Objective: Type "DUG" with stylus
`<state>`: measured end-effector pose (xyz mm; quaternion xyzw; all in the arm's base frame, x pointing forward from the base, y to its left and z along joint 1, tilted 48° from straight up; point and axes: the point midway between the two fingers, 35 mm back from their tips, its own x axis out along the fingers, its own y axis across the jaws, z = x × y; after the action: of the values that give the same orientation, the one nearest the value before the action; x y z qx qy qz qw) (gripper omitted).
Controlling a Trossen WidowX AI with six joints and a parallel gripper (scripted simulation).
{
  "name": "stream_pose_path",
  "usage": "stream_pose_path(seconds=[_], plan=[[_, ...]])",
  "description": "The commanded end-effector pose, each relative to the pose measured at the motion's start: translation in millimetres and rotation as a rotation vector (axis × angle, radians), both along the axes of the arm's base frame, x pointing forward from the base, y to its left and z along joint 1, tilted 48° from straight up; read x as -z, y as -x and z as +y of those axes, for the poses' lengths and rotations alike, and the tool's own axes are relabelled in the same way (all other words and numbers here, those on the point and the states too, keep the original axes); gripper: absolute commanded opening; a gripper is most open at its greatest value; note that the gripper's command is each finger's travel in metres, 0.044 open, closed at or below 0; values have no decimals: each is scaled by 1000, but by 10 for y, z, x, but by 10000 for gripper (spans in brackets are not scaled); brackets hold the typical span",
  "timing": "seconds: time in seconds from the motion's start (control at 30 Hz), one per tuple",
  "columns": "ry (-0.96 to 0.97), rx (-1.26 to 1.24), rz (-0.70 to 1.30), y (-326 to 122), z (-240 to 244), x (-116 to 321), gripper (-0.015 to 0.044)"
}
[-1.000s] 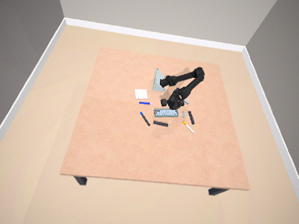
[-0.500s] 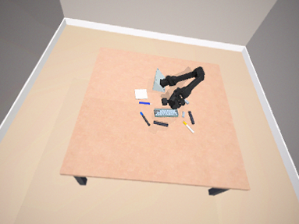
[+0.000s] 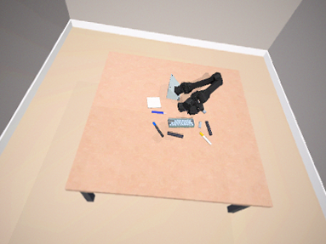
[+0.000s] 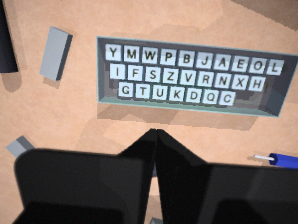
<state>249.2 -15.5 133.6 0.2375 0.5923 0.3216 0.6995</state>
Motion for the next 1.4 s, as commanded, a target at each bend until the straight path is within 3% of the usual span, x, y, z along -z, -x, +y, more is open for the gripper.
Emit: stream_pose_path(seconds=[0.0,0.17,0.37,0.83,1.37], plan=[[0,0,0,0,0,0,26],[53,183,159,-20,-256,339,150],[155,645,493,35,-777,1066,150],[219,1421,874,268,-1361,1950,150],[218,1471,892,290,-1396,2001,150]])
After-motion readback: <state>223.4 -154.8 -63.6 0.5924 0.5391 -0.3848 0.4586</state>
